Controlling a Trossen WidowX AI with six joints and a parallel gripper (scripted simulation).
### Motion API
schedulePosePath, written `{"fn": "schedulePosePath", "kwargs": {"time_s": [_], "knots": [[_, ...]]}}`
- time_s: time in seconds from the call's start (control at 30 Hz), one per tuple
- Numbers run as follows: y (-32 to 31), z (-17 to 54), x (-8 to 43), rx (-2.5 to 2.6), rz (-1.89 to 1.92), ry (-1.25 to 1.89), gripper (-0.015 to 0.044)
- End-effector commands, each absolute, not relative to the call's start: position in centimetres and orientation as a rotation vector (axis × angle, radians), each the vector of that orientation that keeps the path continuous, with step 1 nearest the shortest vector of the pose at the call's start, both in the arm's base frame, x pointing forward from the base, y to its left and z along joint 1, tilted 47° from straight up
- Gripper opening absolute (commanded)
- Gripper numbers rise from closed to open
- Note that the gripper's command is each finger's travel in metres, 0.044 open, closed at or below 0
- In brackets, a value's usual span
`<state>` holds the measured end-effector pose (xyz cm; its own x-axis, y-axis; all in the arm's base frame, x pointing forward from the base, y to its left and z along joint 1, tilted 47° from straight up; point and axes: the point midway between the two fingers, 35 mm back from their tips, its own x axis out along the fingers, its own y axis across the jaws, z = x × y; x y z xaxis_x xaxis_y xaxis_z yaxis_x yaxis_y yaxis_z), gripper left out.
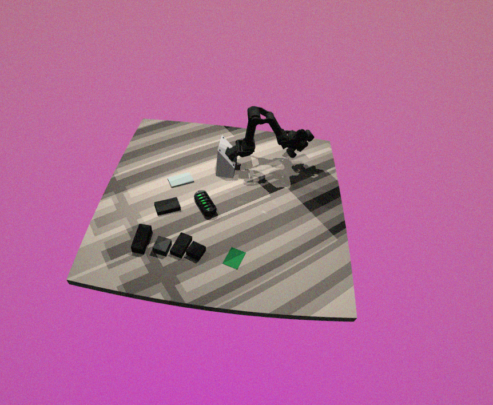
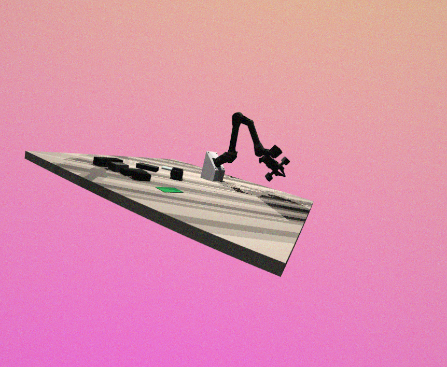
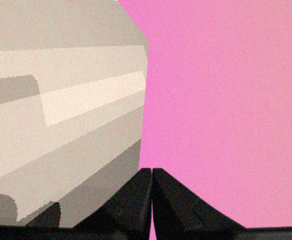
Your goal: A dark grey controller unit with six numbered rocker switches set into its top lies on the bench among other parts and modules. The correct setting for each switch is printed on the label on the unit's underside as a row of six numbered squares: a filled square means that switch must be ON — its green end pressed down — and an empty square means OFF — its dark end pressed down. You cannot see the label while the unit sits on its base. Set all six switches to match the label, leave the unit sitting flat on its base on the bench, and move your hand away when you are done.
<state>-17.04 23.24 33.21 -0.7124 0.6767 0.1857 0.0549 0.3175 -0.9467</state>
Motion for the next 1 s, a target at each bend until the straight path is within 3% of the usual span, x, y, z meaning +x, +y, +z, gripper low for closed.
{"fn": "schedulePosePath", "kwargs": {"time_s": [0.0,0.4,0.67,0.97], "knots": [[27.0,32.9,-14.1,-0.744,1.539,-1.780,0.0000],[34.9,30.6,-1.8,-0.866,1.672,-0.996,0.0000],[35.5,28.7,4.0,-0.920,1.631,-0.732,0.0000],[35.5,26.4,14.0,-0.787,1.517,-0.196,0.0000]]}}
